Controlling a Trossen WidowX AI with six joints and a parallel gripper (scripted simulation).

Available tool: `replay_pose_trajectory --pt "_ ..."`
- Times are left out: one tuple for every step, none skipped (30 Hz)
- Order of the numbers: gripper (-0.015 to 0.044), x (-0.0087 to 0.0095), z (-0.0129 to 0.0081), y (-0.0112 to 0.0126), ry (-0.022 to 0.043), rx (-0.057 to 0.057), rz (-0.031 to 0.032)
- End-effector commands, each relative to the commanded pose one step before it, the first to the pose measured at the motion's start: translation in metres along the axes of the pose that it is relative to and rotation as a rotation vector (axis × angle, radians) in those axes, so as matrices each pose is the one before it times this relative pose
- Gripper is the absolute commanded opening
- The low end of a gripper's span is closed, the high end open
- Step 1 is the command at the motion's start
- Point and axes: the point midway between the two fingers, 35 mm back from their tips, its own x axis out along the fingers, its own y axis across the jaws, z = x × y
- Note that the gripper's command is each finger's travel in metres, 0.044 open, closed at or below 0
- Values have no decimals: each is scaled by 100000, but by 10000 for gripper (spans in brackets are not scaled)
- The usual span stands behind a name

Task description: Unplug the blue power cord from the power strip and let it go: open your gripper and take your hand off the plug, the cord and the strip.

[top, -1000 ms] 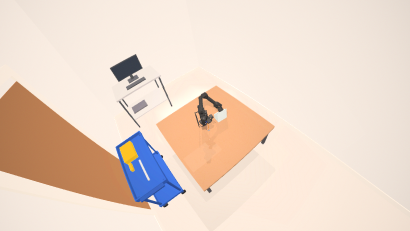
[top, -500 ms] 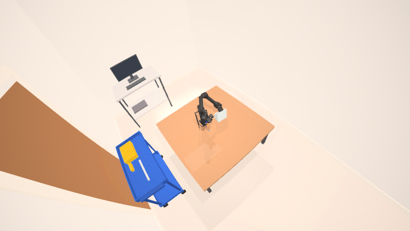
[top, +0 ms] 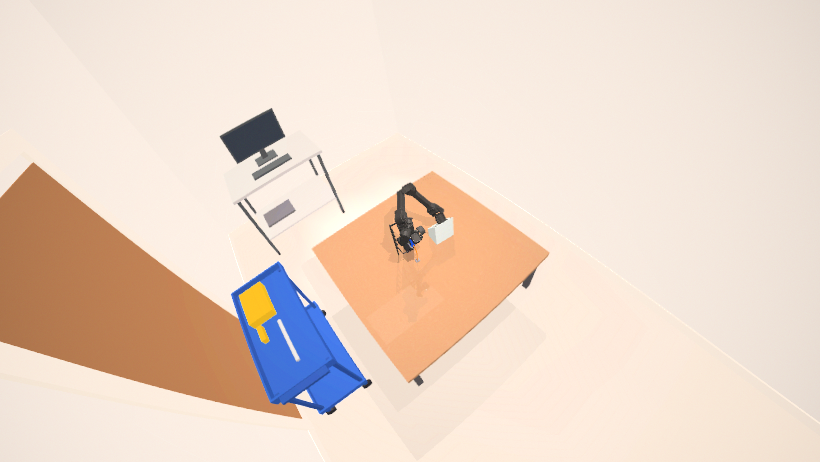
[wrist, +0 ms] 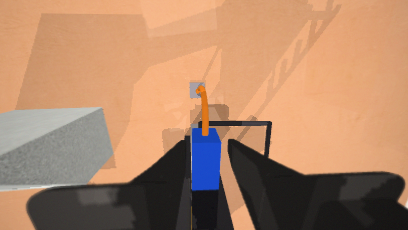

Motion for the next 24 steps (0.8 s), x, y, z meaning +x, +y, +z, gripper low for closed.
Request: replay_pose_trajectory --pt "160 -10 -792 69 640 -768 -367" --pt "160 3 -163 9 11 -2 2" --pt "160 3 -163 9 11 -2 2" --pt "160 3 -163 10 12 -1 2" --pt "160 4 -163 11 12 -1 3" --pt "160 4 -163 12 13 -1 3" --pt "160 5 -162 13 14 -1 3" --pt "160 5 -162 14 14 -1 3" --pt "160 6 -162 14 15 -1 3" --pt "160 5 -131 12 12 0 3" --pt "160 3 -80 8 8 0 2" --pt "160 1 -27 3 3 0 1" --pt "160 0 0 0 0 0 0" --pt "160 24 0 -1 0 0 0" --pt "160 49 0 -1 0 0 -1" --pt "160 67 0 -1 1 1 -1" --pt "160 87 0 -1 1 1 -1" --pt "160 109 0 -1 2 1 -2" --pt "160 134 0 -1 3 1 -2" --pt "160 156 -1 -1 4 2 -2" --pt "160 165 -1 0 5 2 -2" --pt "160 166 -2 1 6 2 -2" --pt "160 136 -2 2 6 2 -1" --pt "160 82 -1 1 4 1 -1"
